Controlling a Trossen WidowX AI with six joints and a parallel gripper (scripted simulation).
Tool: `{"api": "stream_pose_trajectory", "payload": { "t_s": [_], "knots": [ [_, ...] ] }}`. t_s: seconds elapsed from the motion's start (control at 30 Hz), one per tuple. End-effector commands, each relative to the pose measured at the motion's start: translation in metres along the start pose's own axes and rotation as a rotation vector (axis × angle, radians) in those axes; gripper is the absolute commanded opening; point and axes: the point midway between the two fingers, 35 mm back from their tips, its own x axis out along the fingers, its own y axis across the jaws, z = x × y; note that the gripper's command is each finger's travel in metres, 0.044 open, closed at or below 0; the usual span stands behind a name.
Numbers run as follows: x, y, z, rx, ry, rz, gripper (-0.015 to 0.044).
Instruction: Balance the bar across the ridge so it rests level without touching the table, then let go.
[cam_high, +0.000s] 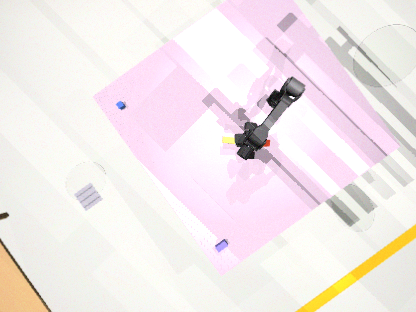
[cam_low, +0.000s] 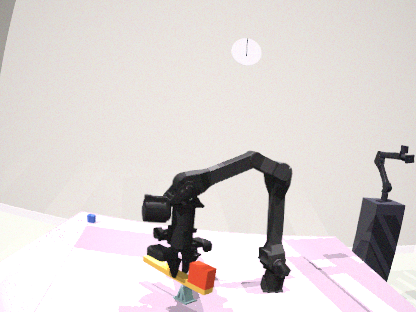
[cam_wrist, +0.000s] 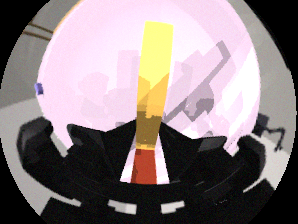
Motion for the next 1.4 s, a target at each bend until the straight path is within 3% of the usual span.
{"api": "stream_pose_trajectory", "payload": {
  "t_s": [0.0, 1.37],
  "knots": [
    [0.0004, 0.0002, 0.0000, -0.001, 0.000, 0.001, 0.0000],
    [0.0039, 0.0003, -0.0002, -0.001, 0.000, 0.001, 0.0000]
  ]
}}
